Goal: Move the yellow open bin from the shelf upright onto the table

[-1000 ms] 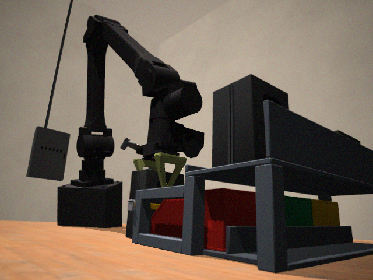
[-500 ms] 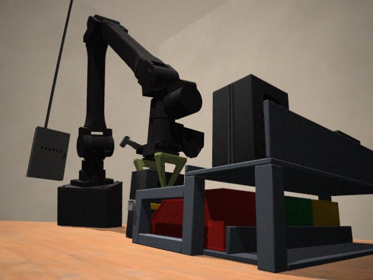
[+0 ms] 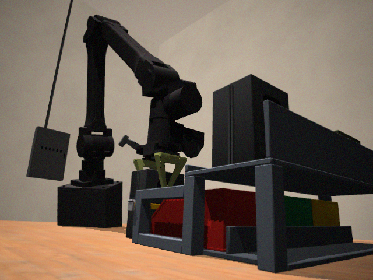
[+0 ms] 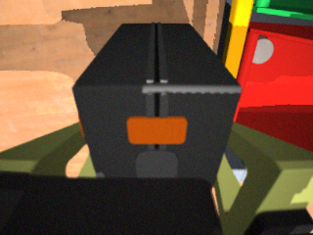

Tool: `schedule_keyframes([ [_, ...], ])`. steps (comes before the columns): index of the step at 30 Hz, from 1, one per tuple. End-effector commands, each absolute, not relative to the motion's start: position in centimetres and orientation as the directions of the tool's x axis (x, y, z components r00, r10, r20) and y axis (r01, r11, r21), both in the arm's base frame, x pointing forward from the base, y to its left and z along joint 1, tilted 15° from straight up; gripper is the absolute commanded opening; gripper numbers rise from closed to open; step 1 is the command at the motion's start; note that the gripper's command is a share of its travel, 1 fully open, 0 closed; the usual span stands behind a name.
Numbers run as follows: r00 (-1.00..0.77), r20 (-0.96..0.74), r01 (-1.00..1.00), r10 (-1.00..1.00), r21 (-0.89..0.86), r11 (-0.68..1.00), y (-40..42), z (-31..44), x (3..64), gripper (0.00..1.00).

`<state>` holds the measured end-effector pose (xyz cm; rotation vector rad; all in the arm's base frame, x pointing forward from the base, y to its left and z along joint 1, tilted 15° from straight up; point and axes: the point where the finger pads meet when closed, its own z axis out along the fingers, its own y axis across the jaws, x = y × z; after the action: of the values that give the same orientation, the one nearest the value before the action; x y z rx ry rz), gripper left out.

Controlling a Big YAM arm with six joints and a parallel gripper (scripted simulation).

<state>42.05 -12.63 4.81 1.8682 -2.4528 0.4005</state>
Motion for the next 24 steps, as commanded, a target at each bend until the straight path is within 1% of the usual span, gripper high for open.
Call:
schedule_keyframes([
  [1, -0.283, 0.179, -0.946, -0.942, -0.216, 0.243, -13.37, 5.21, 42.68, 0.0],
  [19, -0.283, 0.179, -0.946, -0.942, -0.216, 0.243, -13.37, 5.21, 42.68, 0.0],
  [20, -0.283, 0.179, -0.946, -0.942, -0.216, 0.243, -13.37, 5.21, 42.68, 1.0],
  [24, -0.28, 0.179, -0.946, -0.943, -0.217, 0.24, -13.24, 5.21, 42.73, 1.0],
])
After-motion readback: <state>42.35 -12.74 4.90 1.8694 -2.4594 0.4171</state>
